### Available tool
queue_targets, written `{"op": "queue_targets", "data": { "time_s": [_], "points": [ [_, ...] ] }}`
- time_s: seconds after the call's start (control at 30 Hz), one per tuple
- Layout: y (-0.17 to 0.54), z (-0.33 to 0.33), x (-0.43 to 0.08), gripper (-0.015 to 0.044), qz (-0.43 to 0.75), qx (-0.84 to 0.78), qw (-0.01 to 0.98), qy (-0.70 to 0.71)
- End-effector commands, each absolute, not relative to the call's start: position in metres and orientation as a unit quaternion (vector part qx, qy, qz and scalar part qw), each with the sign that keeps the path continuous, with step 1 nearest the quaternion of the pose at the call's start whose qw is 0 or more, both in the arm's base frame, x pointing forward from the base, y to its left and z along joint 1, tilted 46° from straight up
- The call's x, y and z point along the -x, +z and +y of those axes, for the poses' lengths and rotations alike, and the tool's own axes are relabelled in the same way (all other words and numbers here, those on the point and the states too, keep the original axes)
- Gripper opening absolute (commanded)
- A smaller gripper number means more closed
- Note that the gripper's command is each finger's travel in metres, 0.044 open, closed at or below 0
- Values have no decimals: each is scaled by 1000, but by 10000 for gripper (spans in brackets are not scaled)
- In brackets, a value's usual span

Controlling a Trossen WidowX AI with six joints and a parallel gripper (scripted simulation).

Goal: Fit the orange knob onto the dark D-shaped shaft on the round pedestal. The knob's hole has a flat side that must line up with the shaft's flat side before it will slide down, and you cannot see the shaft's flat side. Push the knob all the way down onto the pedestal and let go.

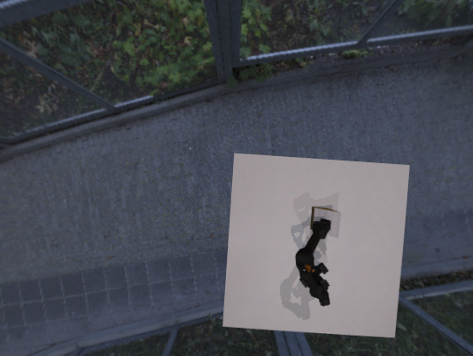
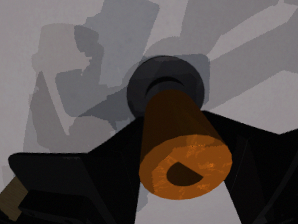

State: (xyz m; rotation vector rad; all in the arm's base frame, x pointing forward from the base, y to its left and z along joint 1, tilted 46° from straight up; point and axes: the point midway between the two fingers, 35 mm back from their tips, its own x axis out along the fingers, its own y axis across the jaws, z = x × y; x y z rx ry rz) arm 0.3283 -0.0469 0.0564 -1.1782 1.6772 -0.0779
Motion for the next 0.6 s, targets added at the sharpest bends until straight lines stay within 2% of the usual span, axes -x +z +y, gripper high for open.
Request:
{"op": "queue_targets", "data": {
  "time_s": [0.0,0.3,0.57],
  "points": [
    [58,-44,-330,0,698,493,519,-31],
    [60,-42,-332,0,698,542,467,38],
    [60,-43,-334,0,697,544,464,42]
  ]
}}
